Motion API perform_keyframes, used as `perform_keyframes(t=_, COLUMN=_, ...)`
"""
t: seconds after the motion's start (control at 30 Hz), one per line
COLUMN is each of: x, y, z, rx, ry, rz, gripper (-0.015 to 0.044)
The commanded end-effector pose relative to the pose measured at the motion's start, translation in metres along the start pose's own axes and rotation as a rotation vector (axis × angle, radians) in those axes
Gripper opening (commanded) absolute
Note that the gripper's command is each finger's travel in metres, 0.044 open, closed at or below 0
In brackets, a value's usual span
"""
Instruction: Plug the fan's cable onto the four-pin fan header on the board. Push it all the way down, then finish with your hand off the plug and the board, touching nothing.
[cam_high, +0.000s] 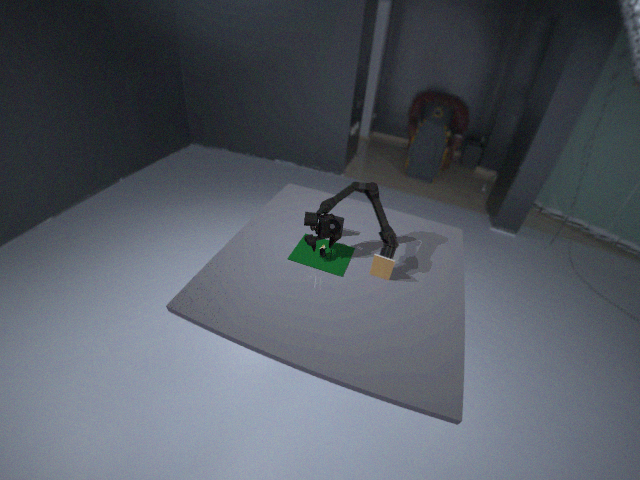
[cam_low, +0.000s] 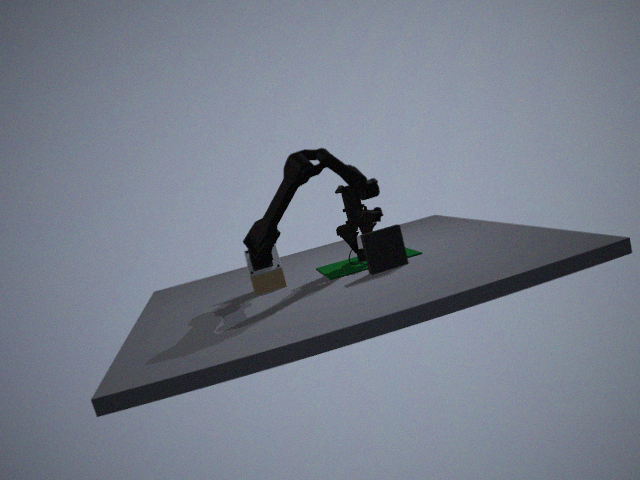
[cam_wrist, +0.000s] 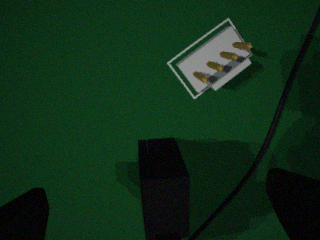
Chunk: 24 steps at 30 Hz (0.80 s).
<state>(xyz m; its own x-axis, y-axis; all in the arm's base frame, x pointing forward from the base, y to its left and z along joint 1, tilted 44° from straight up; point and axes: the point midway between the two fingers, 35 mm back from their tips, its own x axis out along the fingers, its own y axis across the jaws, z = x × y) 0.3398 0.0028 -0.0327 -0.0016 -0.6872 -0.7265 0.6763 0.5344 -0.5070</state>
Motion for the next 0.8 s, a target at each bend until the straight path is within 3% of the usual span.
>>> perform_keyframes(t=0.0, x=0.008, y=-0.001, z=-0.001, rx=-0.007, ry=-0.005, rz=-0.005, gripper=0.044)
perform_keyframes(t=0.5, x=0.027, y=-0.002, z=-0.001, rx=-0.007, ry=-0.006, rz=-0.006, gripper=0.044)
perform_keyframes(t=0.77, x=0.024, y=-0.002, z=0.0, rx=0.0, ry=0.0, rz=-0.003, gripper=0.023)
